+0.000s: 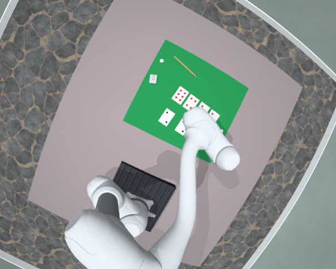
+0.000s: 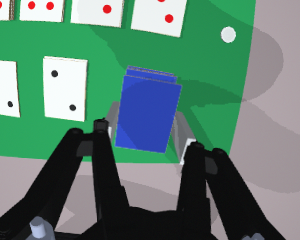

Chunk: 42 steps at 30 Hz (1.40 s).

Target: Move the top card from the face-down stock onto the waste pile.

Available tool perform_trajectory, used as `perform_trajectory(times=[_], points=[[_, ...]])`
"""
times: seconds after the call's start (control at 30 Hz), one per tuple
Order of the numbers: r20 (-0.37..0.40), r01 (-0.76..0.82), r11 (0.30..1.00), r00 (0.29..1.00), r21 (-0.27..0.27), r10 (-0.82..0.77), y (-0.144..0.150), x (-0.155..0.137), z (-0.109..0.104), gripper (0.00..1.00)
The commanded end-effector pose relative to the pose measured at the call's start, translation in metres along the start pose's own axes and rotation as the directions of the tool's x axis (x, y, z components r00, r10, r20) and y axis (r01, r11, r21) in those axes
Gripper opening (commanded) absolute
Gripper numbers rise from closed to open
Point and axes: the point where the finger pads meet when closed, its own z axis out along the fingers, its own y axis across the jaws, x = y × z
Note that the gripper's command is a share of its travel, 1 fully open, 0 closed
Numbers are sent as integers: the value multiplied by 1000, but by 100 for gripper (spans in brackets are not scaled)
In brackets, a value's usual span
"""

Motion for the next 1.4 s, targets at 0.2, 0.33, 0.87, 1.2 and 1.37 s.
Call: perform_trajectory(times=[0.2, 0.33, 0.87, 1.2, 1.37], points=[[0, 8, 1000, 1000, 0, -8, -28, -1, 0, 43], [0, 11, 1000, 1000, 0, -11, -39, -1, 0, 43], [0, 31, 1000, 1000, 0, -31, -112, -2, 0, 43], [0, 33, 999, 999, 0, -33, -120, -2, 0, 43], [0, 33, 999, 999, 0, -33, -120, -2, 0, 43]])
